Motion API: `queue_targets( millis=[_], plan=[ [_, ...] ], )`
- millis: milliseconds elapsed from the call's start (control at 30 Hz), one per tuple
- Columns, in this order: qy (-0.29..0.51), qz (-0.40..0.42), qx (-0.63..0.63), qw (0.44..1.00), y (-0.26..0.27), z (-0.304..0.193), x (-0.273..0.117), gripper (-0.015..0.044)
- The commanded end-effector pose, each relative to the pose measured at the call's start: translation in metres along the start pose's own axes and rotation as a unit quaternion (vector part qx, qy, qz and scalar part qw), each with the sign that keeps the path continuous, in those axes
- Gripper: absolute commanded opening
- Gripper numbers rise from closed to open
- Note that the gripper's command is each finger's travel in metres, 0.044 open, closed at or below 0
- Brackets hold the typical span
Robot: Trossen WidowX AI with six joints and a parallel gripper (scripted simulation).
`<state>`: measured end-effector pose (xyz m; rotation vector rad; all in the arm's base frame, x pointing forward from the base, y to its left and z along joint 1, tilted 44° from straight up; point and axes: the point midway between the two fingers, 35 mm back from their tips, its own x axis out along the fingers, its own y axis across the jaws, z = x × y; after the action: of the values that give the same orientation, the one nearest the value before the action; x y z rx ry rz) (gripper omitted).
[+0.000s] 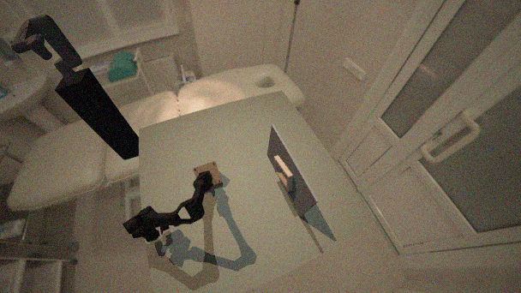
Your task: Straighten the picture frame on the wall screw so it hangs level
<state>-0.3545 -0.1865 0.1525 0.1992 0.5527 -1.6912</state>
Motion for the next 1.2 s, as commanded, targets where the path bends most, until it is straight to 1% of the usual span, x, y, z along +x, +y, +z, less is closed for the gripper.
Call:
queue_targets(
  millis=[0, 67, 133, 167, 300, 500, 633, 700, 900, 1167],
  plan=[
    [0.0, 0.001, -0.004, 1.0, 0.001, 0.002, 0.001, 0.0374],
    [-0.005, 0.007, -0.033, 0.999, 0.007, 0.022, 0.01, 0.0321],
    [-0.015, 0.015, -0.075, 0.997, 0.018, 0.052, 0.021, 0.0269],
    [-0.021, 0.019, -0.096, 0.995, 0.025, 0.068, 0.026, 0.026],
    [-0.051, 0.029, -0.171, 0.983, 0.054, 0.126, 0.04, 0.026],
    [-0.066, 0.056, -0.131, 0.988, 0.111, 0.18, 0.048, 0.026],
    [-0.082, 0.076, -0.097, 0.989, 0.155, 0.215, 0.045, 0.026],
    [-0.088, 0.098, -0.092, 0.987, 0.186, 0.227, 0.042, 0.026],
    [-0.106, 0.164, -0.089, 0.977, 0.277, 0.252, 0.02, 0.026],
    [-0.131, 0.253, -0.091, 0.954, 0.381, 0.256, -0.034, 0.026]
  ],
)
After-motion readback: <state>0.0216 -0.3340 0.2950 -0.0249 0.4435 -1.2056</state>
